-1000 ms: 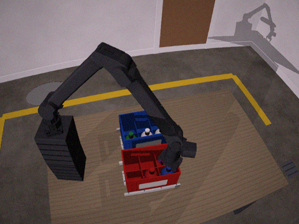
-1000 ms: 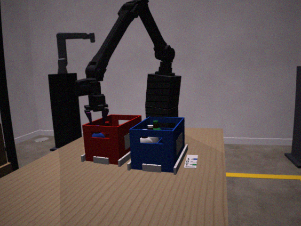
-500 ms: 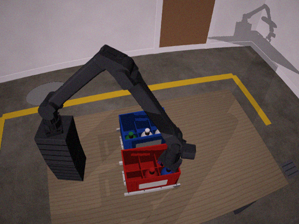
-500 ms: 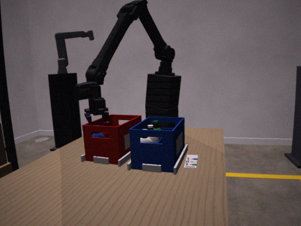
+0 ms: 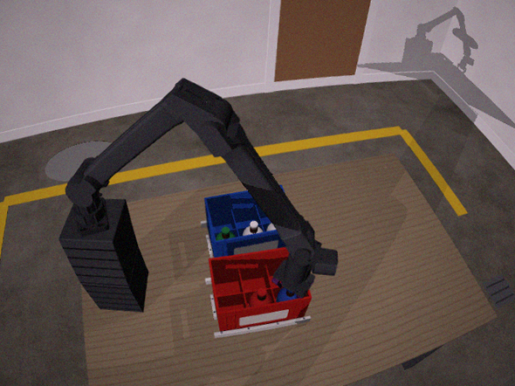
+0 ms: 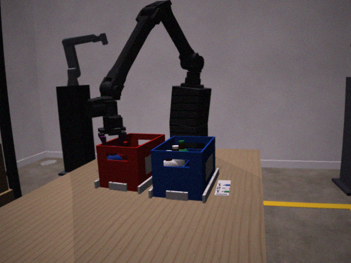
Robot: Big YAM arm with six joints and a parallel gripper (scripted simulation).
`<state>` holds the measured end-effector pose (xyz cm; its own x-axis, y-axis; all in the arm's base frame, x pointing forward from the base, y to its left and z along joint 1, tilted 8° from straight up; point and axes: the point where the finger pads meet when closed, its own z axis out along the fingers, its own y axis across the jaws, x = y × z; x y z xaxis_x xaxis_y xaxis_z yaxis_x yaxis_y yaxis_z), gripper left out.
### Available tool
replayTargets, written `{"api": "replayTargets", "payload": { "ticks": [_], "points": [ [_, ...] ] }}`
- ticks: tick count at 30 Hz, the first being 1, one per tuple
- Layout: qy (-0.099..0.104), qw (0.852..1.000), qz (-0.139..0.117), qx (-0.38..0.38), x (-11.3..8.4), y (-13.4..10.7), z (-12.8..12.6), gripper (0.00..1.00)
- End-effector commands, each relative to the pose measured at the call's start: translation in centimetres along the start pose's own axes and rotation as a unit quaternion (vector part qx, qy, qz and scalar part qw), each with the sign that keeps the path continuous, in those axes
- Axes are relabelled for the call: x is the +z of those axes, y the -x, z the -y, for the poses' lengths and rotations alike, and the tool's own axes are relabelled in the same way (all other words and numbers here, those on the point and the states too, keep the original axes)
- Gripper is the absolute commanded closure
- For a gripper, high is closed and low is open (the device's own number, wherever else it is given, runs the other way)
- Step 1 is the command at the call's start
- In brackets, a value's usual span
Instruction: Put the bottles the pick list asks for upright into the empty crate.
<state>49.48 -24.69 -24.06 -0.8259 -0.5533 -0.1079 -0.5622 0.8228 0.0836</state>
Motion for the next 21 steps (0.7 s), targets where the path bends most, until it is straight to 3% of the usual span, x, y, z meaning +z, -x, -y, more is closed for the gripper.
{"api": "replayTargets", "payload": {
  "ticks": [1,9,10,21],
  "points": [
    [-0.024,1.0,0.014,-0.002,-0.76,1.82,2.05,0.39],
    [-0.02,1.0,0.012,-0.002,-0.33,1.66,1.87,0.39],
    [-0.02,1.0,0.012,-0.002,-0.31,1.66,1.86,1.0],
    [-0.022,1.0,0.013,-0.005,-0.57,1.75,2.02,1.0]
  ]
}}
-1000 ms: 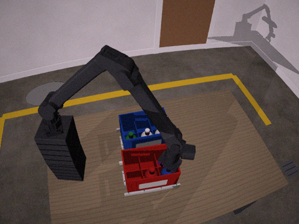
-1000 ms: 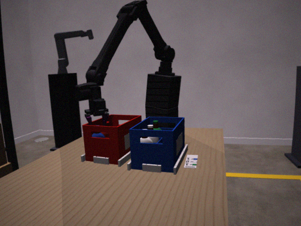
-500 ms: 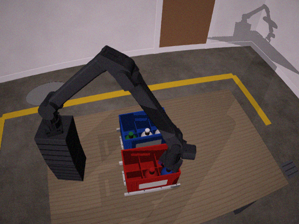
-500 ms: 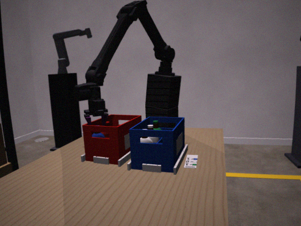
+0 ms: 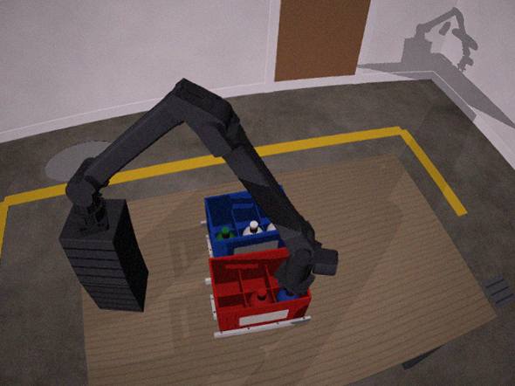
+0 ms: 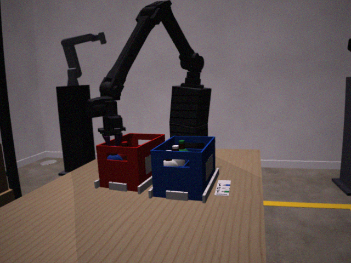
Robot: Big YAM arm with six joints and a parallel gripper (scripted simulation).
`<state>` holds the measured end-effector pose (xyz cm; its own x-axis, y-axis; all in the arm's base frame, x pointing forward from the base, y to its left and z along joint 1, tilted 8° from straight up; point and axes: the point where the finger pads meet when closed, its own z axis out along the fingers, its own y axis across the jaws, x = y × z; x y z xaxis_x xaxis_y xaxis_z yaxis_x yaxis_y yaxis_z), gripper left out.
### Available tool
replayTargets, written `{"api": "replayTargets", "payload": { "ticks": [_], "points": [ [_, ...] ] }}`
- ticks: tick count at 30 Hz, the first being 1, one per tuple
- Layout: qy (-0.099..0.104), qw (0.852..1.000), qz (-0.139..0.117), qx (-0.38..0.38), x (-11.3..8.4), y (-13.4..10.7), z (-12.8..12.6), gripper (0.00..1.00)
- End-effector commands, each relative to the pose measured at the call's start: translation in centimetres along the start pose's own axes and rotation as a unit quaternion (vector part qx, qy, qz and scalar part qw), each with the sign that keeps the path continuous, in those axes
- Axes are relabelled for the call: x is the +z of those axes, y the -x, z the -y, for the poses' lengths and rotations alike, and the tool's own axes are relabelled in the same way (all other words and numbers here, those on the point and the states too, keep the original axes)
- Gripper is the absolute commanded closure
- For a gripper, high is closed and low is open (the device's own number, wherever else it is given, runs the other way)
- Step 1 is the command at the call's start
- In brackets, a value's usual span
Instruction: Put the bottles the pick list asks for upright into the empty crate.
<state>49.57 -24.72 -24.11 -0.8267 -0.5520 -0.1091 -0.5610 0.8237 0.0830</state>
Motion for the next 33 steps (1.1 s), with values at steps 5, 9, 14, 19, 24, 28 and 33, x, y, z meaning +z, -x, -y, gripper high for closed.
{"api": "replayTargets", "payload": {
  "ticks": [5,9,14,19,24,28,33],
  "points": [
    [-0.021,1.0,0.012,-0.006,-0.5,1.7,1.9,1.0],
    [-0.02,1.0,0.011,-0.006,-0.4,1.6,1.9,1.0],
    [-0.019,1.0,0.011,-0.005,-0.3,1.5,1.8,1.0],
    [-0.019,1.0,0.011,-0.005,-0.2,1.5,1.8,1.0],
    [-0.018,1.0,0.01,-0.005,-0.1,1.5,1.7,1.0],
    [-0.017,1.0,0.01,-0.005,-0.1,1.4,1.7,1.0],
    [-0.022,1.0,0.012,-0.005,-2.9,1.5,2.1,1.0]
  ]
}}
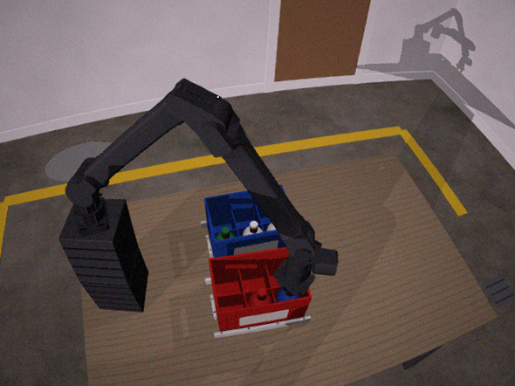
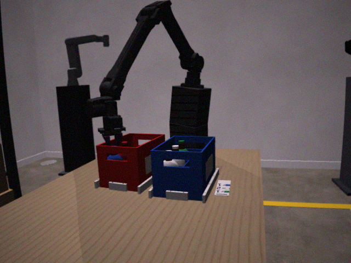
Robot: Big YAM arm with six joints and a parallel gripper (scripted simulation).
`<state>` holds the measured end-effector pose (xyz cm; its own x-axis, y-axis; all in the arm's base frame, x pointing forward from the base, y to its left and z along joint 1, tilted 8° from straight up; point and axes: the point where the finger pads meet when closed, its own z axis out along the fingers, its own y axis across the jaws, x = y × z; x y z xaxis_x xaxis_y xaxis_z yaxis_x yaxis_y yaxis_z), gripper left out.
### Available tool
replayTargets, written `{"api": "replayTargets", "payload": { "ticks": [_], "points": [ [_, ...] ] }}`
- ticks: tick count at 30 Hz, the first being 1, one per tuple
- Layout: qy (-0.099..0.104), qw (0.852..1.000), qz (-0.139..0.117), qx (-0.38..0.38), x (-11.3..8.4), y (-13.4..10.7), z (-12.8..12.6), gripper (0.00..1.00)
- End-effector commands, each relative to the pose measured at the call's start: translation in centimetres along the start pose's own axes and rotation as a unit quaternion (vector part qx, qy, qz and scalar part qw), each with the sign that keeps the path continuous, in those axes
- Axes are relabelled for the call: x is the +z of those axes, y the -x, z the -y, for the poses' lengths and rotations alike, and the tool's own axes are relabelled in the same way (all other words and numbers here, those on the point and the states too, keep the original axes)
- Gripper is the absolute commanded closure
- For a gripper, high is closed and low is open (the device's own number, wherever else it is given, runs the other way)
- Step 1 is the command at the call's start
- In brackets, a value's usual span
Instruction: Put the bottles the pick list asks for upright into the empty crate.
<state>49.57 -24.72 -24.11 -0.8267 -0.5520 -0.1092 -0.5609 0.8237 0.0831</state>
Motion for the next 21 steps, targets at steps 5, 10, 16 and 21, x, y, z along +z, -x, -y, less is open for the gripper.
{"api": "replayTargets", "payload": {
  "ticks": [5,10,16,21],
  "points": [
    [-0.012,1.0,0.007,-0.003,-2.9,0.6,1.1,1.0],
    [-0.017,1.0,0.01,-0.001,-4.1,0.4,1.7,1.0],
    [-0.011,1.0,0.006,0.0,-4.7,0.0,1.1,1.0],
    [-0.014,1.0,0.008,-0.001,-5.4,0.2,1.4,1.0]
  ]
}}
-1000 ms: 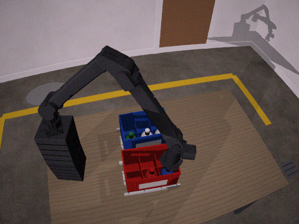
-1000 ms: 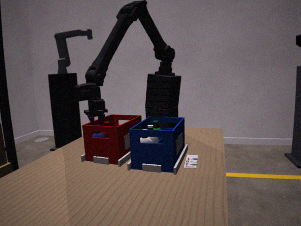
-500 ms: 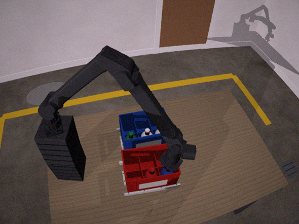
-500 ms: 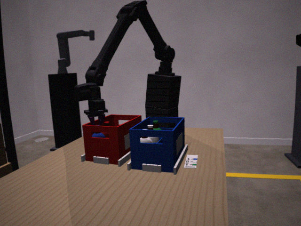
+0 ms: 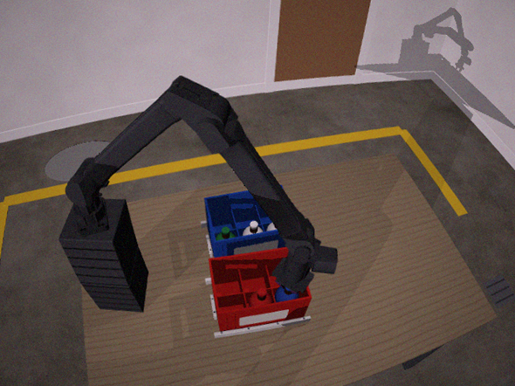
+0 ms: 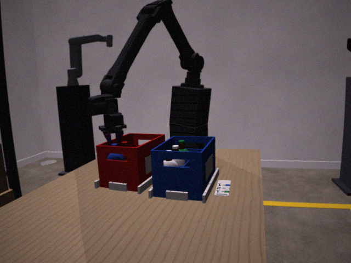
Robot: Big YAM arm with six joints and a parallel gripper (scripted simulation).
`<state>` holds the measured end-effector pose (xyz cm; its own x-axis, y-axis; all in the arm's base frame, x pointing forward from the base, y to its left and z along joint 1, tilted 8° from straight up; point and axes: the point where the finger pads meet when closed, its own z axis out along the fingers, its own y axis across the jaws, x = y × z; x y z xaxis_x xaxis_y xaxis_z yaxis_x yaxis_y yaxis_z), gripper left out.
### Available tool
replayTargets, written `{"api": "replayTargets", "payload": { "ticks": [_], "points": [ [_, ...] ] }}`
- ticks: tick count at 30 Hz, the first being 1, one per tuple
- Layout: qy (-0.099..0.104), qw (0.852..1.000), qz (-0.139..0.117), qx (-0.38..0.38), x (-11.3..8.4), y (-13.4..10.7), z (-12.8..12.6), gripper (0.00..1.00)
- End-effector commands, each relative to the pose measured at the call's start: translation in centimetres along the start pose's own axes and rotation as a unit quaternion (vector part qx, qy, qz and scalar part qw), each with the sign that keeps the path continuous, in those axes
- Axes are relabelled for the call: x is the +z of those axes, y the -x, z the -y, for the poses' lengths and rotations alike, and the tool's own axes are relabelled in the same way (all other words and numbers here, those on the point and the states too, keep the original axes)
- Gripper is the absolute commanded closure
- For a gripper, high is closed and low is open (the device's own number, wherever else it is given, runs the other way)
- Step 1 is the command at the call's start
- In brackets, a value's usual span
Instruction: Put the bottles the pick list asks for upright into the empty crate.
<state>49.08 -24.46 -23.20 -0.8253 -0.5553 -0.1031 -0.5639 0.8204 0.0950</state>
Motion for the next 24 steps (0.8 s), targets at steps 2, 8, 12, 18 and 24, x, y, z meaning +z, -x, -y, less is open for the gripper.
{"api": "replayTargets", "payload": {
  "ticks": [2,8,12,18,24],
  "points": [
    [-0.018,1.0,0.01,0.001,-4.8,0.2,1.7,1.0],
    [-0.022,1.0,0.012,0.0,-5.9,0.3,2.0,1.0],
    [-0.022,1.0,0.012,0.0,-6.6,0.3,2.0,1.0],
    [-0.026,1.0,0.014,0.0,-7.6,0.6,2.4,1.0],
    [-0.024,1.0,0.012,0.0,-8.4,0.4,2.0,1.0]
  ]
}}
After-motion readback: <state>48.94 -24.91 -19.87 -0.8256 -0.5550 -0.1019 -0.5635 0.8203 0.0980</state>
